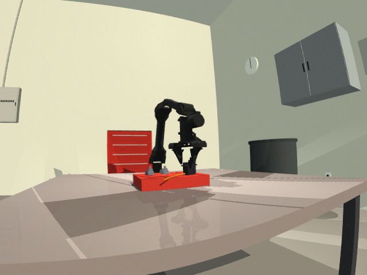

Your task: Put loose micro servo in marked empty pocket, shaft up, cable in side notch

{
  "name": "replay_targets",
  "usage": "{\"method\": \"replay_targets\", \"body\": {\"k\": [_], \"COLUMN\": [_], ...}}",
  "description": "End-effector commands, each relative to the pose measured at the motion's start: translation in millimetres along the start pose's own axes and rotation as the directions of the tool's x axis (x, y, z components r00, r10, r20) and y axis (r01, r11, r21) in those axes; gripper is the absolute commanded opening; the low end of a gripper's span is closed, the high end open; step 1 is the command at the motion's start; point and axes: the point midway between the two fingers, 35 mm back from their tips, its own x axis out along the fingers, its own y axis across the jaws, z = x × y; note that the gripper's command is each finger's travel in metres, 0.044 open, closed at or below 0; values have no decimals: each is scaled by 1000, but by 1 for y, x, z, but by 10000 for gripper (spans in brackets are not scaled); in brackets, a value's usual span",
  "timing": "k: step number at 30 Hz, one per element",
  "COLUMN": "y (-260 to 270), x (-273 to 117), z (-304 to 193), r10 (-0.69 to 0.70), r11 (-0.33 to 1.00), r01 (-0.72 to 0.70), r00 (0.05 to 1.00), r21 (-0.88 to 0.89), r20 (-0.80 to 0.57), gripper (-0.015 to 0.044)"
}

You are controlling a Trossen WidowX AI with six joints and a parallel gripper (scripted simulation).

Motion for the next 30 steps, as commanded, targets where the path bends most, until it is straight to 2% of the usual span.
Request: {"method": "replay_targets", "body": {"k": [1, 7, 12, 15, 22, 30], "y": [1, 1, 1, 0, 5, 7], "x": [1, 1, 1, -3, -28, -28], "z": [0, 0, 0, 0, 1, 1], "r10": [3, 3, 3, 3, 3, 3], "r11": [1000, 1000, 1000, 1000, 1000, 1000], "r01": [-3, -3, -3, -3, -3, -3], "r00": [1000, 1000, 1000, 1000, 1000, 1000], "r21": [4, 4, 4, 4, 4, 4], "r20": [-3, -3, -3, -3, -3, -3], "gripper": [256, 99, 65, 0, 0, 0]}}
